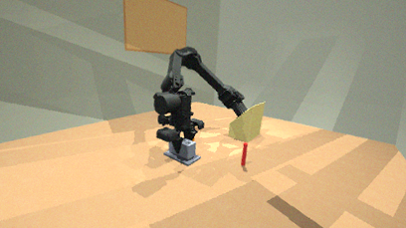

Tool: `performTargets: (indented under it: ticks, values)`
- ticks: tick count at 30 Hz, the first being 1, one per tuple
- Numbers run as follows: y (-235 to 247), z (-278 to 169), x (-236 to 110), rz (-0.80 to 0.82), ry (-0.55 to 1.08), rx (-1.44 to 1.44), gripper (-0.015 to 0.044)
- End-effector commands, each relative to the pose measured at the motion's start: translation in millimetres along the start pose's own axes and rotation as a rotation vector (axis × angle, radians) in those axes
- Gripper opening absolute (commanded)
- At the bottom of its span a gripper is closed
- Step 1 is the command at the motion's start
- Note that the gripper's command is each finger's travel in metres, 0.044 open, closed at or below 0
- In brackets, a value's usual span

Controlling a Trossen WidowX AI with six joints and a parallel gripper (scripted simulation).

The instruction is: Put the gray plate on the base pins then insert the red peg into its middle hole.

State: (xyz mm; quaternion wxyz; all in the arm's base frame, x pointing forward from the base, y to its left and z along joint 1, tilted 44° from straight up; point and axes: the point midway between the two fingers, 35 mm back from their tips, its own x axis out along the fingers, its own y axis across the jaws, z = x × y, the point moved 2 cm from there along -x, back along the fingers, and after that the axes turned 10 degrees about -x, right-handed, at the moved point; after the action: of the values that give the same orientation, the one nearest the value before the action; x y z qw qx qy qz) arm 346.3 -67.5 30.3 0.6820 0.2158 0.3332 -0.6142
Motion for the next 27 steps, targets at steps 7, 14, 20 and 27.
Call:
performTargets:
  ticks: [7, 14, 20, 27]
  values:
    - [-0.2, -0.1, 1.2, -0.002, 0.000, -0.001, 0.0000]
    - [-0.2, -0.1, 1.2, -0.002, 0.000, -0.001, 0.0053]
    - [-0.2, -0.1, 1.2, -0.002, 0.000, -0.001, 0.0210]
    - [-0.2, -0.1, 1.2, -0.002, 0.000, -0.001, 0.0394]
